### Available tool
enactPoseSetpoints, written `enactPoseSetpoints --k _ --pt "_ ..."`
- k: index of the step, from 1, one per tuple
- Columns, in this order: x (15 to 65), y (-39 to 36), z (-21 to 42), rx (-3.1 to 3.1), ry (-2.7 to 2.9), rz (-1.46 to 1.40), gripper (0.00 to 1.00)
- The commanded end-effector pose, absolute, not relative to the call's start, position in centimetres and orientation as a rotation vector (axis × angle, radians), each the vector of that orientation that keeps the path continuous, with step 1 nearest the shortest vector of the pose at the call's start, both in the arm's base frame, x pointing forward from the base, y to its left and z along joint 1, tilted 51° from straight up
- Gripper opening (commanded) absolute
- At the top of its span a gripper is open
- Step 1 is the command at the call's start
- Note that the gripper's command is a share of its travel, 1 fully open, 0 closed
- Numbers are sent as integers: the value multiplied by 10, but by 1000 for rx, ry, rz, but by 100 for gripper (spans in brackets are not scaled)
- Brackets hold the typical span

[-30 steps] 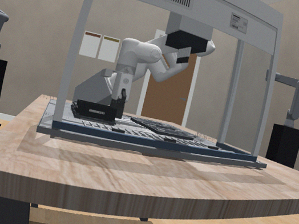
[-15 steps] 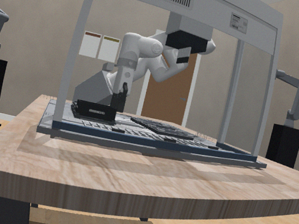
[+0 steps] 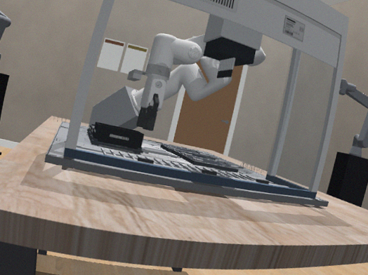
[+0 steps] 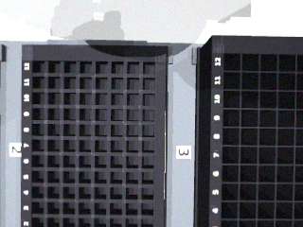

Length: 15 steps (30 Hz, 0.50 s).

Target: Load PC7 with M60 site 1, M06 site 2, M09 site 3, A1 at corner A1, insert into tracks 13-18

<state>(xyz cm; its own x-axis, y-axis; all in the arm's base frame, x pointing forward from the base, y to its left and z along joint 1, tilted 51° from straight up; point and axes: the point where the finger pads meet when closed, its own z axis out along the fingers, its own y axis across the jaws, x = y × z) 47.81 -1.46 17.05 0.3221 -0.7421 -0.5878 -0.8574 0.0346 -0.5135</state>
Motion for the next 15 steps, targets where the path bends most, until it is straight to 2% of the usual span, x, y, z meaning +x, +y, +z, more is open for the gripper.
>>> enactPoseSetpoints --k 1,15 --pt "476 -20 176 -1727 1444 165 100" --pt "467 -35 190 -1727 1444 165 100"
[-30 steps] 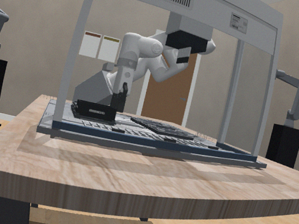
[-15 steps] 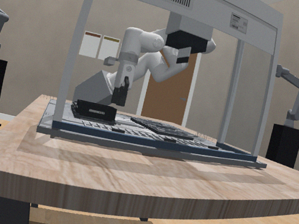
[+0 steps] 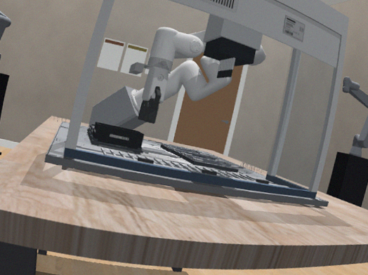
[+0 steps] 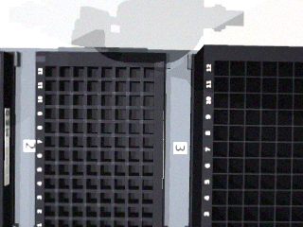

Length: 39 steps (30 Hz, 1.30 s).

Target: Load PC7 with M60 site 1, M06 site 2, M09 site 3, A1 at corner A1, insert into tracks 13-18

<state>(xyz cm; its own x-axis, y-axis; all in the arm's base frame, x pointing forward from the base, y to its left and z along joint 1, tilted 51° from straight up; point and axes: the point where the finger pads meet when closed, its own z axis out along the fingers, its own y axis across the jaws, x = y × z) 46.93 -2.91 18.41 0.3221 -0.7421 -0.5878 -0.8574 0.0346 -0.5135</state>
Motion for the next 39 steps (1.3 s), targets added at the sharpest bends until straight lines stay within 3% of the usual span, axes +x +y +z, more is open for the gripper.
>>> enactPoseSetpoints --k 1,39 --pt "466 -37 191 -1727 1444 165 100" --pt "463 -74 194 -1727 1444 165 100"
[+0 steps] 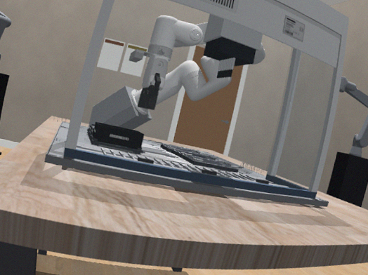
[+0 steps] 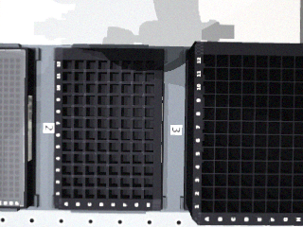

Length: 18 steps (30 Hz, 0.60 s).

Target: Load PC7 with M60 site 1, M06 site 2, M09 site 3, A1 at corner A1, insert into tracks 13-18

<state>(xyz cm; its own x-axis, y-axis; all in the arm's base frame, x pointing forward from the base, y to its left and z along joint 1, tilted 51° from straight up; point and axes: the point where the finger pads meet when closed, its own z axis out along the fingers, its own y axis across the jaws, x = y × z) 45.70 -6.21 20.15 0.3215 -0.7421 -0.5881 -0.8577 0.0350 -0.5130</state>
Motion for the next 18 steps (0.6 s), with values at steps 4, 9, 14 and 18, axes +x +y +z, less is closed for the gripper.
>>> enactPoseSetpoints --k 4,9,14,18 --pt "469 -89 182 -1727 1444 165 100" --pt "477 -108 168 -1727 1445 164 100" --pt "483 -123 156 -1727 1445 164 100" --pt "488 -134 147 -1727 1445 164 100"
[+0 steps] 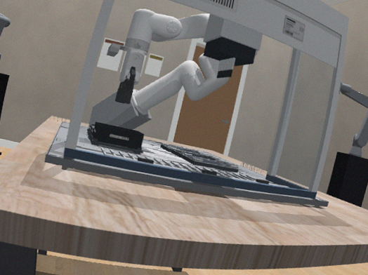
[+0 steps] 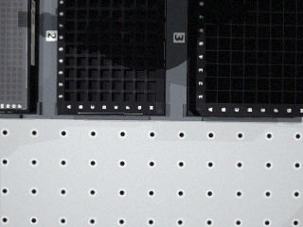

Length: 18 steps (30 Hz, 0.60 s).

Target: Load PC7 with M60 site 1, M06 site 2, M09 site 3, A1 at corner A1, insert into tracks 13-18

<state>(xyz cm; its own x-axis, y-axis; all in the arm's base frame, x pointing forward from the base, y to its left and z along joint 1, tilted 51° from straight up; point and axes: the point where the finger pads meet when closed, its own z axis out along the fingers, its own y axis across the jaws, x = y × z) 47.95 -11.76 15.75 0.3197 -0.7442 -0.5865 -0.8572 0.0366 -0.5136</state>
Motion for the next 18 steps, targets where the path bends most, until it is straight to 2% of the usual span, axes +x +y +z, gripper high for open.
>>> enactPoseSetpoints --k 1,18 --pt "490 -137 144 -1727 1445 164 100" --pt "514 -193 100 -1727 1445 164 100"
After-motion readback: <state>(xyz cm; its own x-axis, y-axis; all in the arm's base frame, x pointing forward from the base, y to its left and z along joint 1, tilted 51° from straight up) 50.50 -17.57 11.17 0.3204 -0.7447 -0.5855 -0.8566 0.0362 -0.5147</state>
